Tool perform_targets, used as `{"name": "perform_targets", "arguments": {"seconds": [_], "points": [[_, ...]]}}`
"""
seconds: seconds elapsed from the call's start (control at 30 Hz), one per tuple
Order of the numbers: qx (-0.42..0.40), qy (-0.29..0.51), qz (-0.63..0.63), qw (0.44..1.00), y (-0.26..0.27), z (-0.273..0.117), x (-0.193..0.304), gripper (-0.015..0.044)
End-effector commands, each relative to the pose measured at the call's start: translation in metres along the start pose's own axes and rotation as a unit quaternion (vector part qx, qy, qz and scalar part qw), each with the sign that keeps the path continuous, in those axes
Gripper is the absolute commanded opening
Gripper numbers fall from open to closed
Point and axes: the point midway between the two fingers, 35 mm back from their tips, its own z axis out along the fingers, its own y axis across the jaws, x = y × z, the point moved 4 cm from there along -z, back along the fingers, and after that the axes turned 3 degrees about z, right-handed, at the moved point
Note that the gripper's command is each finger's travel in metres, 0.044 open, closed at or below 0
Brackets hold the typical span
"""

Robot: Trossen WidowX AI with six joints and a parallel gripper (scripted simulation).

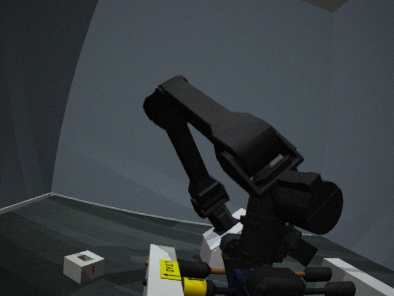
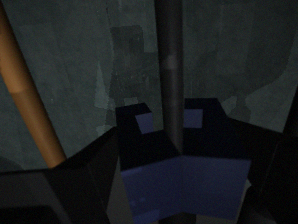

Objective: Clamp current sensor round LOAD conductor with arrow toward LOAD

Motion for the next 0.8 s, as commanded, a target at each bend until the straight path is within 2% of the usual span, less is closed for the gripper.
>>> {"name": "perform_targets", "arguments": {"seconds": [0.0,0.77], "points": [[0.001,0.0,0.001,1.0,-0.0005,-0.0004,-0.0001,0.0],[0.003,0.001,-0.002,1.0,0.0003,-0.0085,-0.0002,0.0]]}}
